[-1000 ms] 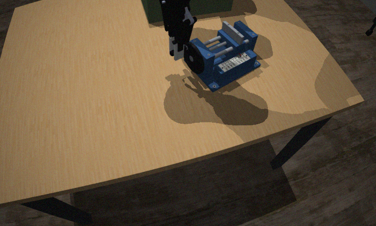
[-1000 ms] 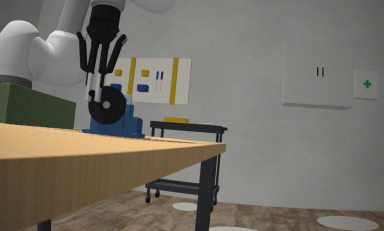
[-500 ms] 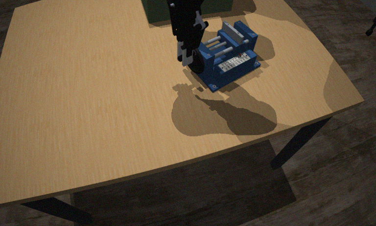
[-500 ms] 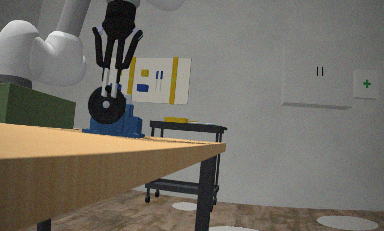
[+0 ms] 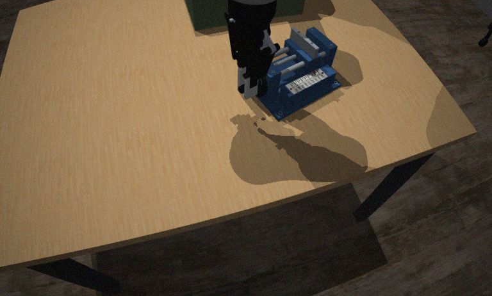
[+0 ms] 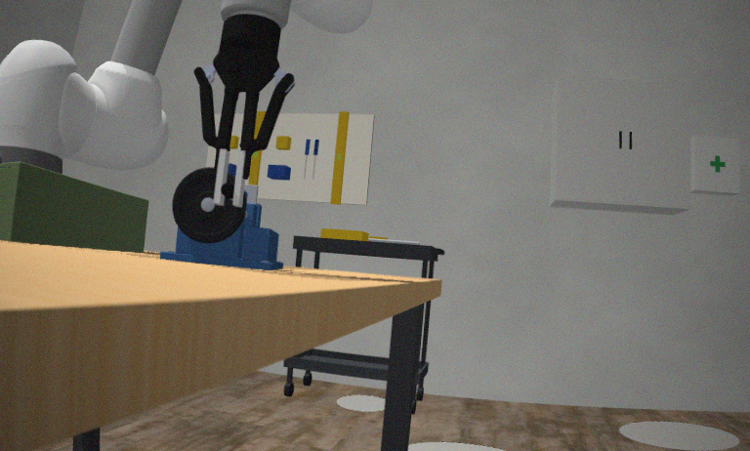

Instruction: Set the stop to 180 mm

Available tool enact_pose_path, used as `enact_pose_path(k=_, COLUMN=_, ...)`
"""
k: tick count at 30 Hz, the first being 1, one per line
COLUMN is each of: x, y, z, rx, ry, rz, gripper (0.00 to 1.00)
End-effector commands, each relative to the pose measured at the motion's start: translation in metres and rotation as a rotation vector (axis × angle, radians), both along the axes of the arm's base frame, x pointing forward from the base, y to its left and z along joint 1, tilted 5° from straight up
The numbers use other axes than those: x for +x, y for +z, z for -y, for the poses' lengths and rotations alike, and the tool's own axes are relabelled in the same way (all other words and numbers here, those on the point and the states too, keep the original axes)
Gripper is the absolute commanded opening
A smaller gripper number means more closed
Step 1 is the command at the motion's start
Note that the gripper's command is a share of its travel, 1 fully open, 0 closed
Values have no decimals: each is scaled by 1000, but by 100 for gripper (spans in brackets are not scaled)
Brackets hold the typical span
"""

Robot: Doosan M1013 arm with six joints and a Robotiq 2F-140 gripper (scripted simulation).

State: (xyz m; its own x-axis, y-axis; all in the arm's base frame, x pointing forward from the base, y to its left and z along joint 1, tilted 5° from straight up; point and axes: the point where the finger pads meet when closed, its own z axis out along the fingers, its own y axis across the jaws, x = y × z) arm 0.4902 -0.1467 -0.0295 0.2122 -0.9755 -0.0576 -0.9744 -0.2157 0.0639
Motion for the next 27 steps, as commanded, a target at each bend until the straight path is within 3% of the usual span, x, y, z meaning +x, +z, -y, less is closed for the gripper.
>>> enact_pose_path(k=1, x=2, y=-6, z=-1, rx=0, ry=0, rz=0, gripper=4)
enact_pose_path(k=13, x=-1, y=-30, z=-2, rx=0, ry=0, rz=0, gripper=4)
enact_pose_path(k=27, x=-32, y=-50, z=4, rx=0, ry=0, rz=0, gripper=4)
